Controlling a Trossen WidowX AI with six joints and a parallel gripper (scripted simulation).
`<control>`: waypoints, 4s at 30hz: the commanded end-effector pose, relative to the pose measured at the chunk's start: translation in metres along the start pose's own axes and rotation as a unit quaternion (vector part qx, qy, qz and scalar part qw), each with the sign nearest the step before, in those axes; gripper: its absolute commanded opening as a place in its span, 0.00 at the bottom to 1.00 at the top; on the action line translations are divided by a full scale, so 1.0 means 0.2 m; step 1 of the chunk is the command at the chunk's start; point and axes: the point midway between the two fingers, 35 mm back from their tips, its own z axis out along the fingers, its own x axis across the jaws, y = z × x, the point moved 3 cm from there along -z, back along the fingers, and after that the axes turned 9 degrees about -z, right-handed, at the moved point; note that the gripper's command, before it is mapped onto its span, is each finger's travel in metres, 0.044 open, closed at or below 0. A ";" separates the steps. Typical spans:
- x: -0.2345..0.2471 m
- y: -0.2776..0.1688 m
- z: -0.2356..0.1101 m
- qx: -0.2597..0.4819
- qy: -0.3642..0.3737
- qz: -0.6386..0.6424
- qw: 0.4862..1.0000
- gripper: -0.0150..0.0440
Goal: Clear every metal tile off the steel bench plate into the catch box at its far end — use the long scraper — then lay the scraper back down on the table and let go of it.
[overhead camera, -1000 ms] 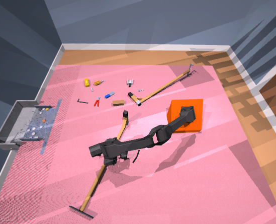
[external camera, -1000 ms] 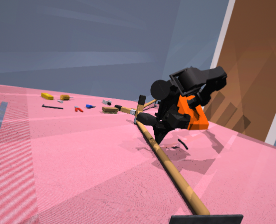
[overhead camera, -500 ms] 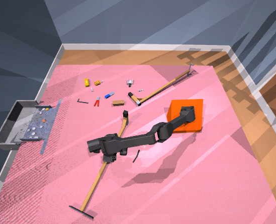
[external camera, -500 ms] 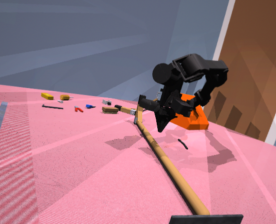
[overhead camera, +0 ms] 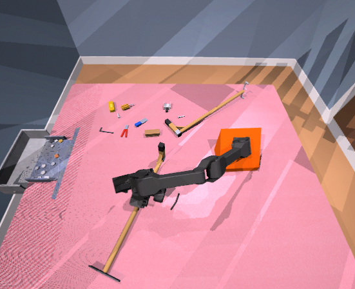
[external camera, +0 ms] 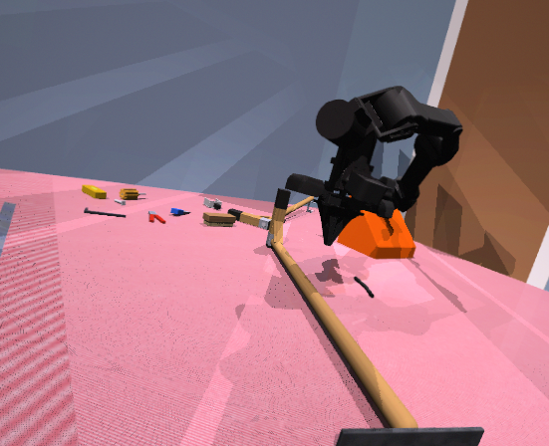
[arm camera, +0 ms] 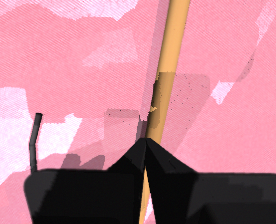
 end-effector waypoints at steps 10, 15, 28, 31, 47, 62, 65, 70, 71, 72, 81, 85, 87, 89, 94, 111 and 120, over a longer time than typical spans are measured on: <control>0.06 0.01 -0.18 -0.022 -0.014 0.171 0.985 0.25; 0.09 0.01 -0.24 -0.031 -0.018 0.235 0.971 0.25; 0.15 0.01 -0.37 -0.051 -0.022 0.365 0.929 0.25; 0.15 0.01 -0.37 -0.051 -0.022 0.365 0.929 0.25; 0.13 0.01 -0.20 -0.049 -0.023 0.366 0.929 0.25; 0.13 0.00 0.00 -0.048 -0.023 0.367 0.929 0.25; 0.14 0.00 0.04 -0.048 -0.023 0.368 0.928 0.25; 0.15 0.00 0.10 -0.049 -0.023 0.368 0.928 0.25; 0.15 0.00 0.11 -0.049 -0.023 0.369 0.928 0.25; 0.15 0.00 0.13 -0.049 -0.023 0.369 0.928 0.25; 0.17 -0.01 0.24 -0.051 -0.023 0.370 0.927 0.25; 0.19 -0.01 0.29 -0.052 -0.023 0.371 0.927 0.25; 0.19 -0.01 0.31 -0.053 -0.023 0.371 0.927 0.25; 0.20 -0.01 0.34 -0.053 -0.023 0.372 0.926 0.25; 0.22 -0.01 0.40 -0.055 -0.022 0.373 0.926 0.25; 0.16 -0.02 0.41 -0.055 -0.022 0.373 0.926 0.25; 0.11 -0.02 0.41 -0.055 -0.023 0.372 0.926 0.25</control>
